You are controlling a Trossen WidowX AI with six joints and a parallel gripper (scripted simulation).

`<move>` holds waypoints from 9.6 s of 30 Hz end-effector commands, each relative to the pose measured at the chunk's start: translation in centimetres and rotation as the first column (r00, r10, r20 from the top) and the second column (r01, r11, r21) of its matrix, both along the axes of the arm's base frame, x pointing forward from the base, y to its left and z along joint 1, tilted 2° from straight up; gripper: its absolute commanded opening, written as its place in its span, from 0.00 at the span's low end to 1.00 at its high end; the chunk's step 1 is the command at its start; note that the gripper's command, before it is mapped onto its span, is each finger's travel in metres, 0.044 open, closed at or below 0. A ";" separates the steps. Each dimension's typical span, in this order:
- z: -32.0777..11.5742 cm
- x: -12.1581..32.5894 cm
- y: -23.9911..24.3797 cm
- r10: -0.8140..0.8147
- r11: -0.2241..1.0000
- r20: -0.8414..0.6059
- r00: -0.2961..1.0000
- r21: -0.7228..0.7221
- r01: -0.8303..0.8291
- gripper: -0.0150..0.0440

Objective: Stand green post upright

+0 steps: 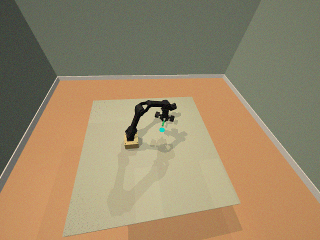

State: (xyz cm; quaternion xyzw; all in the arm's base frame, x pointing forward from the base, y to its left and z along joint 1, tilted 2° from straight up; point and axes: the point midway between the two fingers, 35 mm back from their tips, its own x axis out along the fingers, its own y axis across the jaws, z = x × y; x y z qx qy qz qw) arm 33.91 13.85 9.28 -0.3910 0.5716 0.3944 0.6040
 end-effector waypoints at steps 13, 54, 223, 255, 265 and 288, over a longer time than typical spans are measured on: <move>-1.3 1.0 0.3 -0.069 0.992 0.027 0.997 0.112 0.065 0.29; -3.6 3.3 0.6 -0.212 0.907 0.074 0.974 0.386 0.168 0.29; -1.1 -0.8 -3.3 -0.268 0.290 0.374 0.888 0.910 -0.296 0.29; -2.0 -1.5 -3.6 -0.256 0.267 0.397 0.881 0.905 -0.330 0.29; -4.8 -1.3 -3.7 -0.256 0.267 0.397 0.882 0.905 -0.330 0.29; -10.6 -1.7 -3.7 -0.257 0.267 0.393 0.883 0.907 -0.326 0.29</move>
